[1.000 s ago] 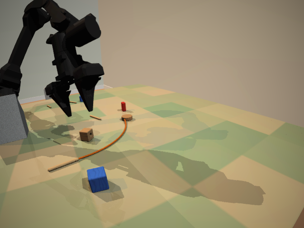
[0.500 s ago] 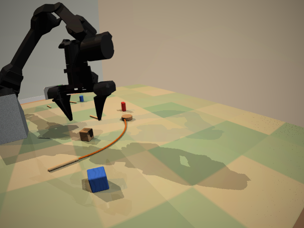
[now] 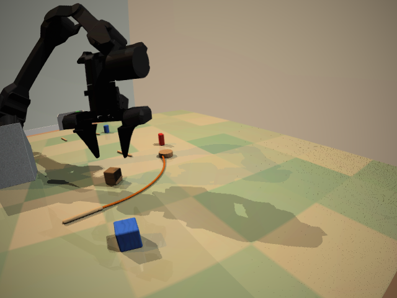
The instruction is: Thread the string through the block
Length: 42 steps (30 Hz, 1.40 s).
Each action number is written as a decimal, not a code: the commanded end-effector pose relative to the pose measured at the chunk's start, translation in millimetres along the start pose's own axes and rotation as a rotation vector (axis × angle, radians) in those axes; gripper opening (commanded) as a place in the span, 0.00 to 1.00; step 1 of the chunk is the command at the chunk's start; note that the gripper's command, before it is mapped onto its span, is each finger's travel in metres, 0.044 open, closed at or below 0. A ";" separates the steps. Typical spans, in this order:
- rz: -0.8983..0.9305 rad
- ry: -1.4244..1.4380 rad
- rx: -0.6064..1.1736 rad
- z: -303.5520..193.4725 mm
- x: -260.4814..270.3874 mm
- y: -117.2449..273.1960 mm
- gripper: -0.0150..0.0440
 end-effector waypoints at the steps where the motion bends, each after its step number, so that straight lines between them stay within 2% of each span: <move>1: 0.000 0.000 0.000 0.0 0.0 0.0 0.65; 12: 0.000 0.000 0.000 0.0 0.0 0.0 0.65; 21: 0.000 0.000 0.000 0.0 0.0 0.0 0.25; 42: 0.000 0.000 0.000 0.0 0.0 0.0 0.25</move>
Point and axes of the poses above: the point midway between the two fingers, 35 mm back from their tips, its own y axis back along the fingers, its own x axis across the jaws, z = x × y, the point moved 3 cm from there along y, back along the fingers, and after that the axes turned 12 degrees about -y, right-handed, at the moved point
